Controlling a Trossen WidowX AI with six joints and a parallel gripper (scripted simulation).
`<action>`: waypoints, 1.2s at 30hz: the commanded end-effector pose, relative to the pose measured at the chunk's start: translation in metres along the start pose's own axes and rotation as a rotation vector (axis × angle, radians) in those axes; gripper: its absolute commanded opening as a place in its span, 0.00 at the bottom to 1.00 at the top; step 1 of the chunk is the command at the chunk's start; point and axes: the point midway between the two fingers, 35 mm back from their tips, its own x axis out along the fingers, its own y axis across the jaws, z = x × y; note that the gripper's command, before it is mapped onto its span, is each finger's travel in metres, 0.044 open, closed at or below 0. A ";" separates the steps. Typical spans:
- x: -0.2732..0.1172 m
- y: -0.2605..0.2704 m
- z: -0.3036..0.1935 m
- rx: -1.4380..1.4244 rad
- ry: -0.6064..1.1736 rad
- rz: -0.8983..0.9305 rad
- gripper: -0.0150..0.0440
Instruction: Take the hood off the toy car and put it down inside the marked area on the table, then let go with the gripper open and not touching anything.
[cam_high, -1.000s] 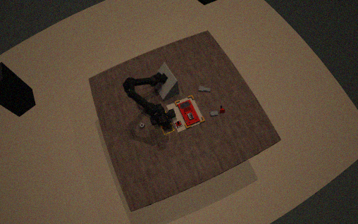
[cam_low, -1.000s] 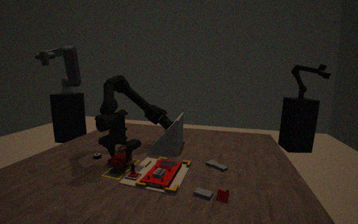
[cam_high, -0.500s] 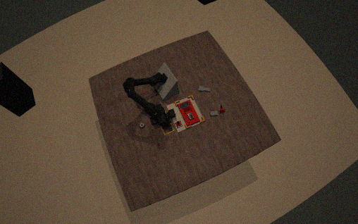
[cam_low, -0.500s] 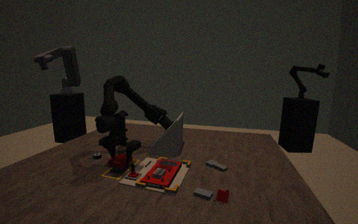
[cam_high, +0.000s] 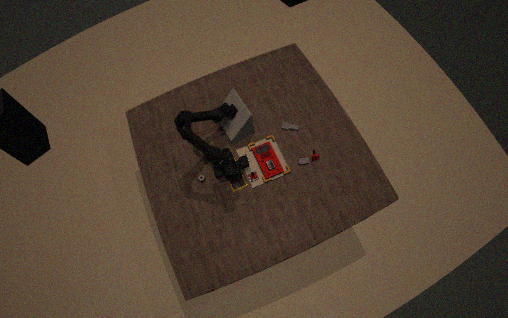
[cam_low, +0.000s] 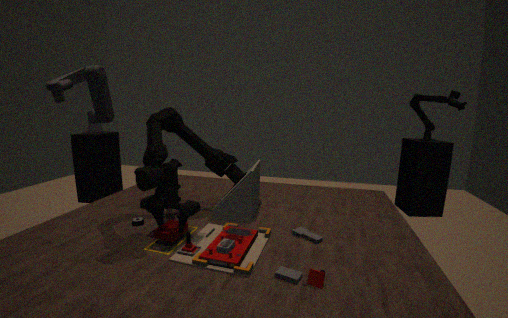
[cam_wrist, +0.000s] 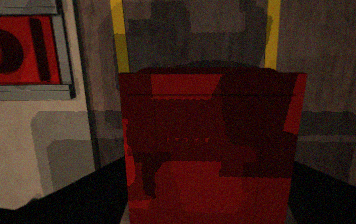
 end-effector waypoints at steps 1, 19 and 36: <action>0.004 0.002 -0.002 -0.012 0.010 0.004 0.25; 0.013 0.002 -0.003 -0.012 0.010 0.004 0.25; 0.013 0.000 -0.001 -0.001 0.003 -0.001 0.57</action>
